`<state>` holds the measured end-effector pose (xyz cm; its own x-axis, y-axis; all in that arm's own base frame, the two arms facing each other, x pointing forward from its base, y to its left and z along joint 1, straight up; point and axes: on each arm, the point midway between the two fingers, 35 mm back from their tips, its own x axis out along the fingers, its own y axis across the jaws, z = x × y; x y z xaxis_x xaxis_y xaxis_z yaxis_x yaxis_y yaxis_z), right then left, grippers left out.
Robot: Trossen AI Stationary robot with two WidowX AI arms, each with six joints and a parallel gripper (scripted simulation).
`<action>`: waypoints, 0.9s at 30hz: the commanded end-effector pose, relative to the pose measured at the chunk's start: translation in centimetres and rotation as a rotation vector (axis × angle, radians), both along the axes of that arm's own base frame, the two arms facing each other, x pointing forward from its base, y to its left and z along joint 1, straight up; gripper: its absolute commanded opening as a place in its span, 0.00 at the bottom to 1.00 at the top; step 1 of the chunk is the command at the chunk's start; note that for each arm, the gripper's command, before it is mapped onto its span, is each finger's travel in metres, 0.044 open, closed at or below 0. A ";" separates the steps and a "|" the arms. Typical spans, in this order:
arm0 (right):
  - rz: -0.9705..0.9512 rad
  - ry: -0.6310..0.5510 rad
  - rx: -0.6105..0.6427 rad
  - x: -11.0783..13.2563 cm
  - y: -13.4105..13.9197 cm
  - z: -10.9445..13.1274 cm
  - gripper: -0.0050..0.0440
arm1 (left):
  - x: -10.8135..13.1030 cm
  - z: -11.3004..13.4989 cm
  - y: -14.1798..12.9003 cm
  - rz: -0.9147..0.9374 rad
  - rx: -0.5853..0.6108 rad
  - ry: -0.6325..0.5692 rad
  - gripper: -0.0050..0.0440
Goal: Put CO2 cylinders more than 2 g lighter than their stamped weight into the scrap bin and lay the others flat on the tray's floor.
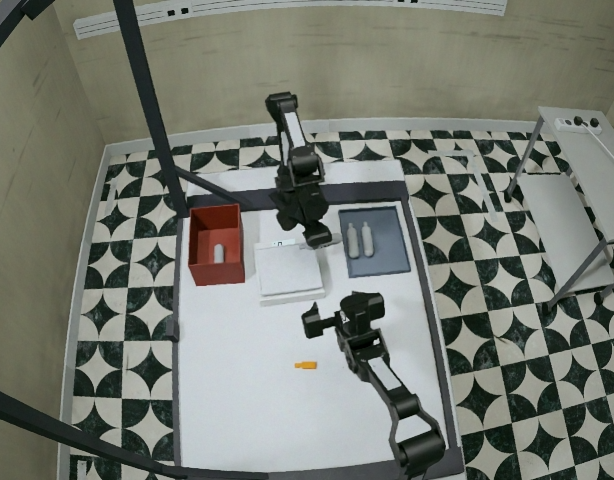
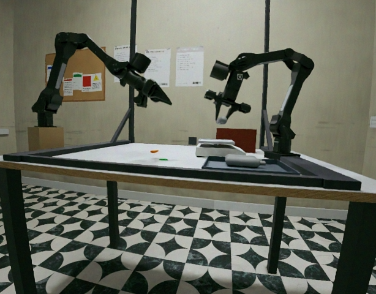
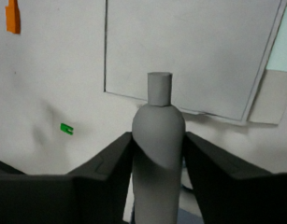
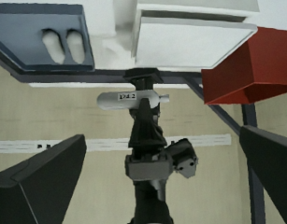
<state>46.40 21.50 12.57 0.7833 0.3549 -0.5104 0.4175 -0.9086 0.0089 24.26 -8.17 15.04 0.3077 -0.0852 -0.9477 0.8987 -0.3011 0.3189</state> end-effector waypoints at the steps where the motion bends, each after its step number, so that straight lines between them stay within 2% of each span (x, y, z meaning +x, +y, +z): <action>1: -0.002 -0.030 0.018 0.2 0.1 1.6 1.00 | 3.4 1.3 -1.0 0.007 -0.013 -0.042 0.00; 7: -0.002 -0.030 0.018 0.2 0.1 1.6 1.00 | 7.8 1.4 -2.5 0.006 -0.015 -0.045 0.00; 10: -0.002 -0.030 0.018 0.2 0.1 1.6 1.00 | 9.1 1.4 -3.0 0.006 -0.015 -0.044 0.00; 17: -0.002 -0.030 0.018 0.2 0.1 1.6 1.00 | 10.2 1.4 -3.4 0.006 -0.014 -0.043 0.00; 27: -0.002 -0.030 0.018 0.2 0.1 1.6 1.00 | 10.4 2.0 -3.4 0.004 -0.017 -0.050 0.00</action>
<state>46.40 21.50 12.60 0.7836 0.3550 -0.5098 0.4175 -0.9086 0.0089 34.13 -11.43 15.05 0.3075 -0.0833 -0.9479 0.9005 -0.2963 0.3181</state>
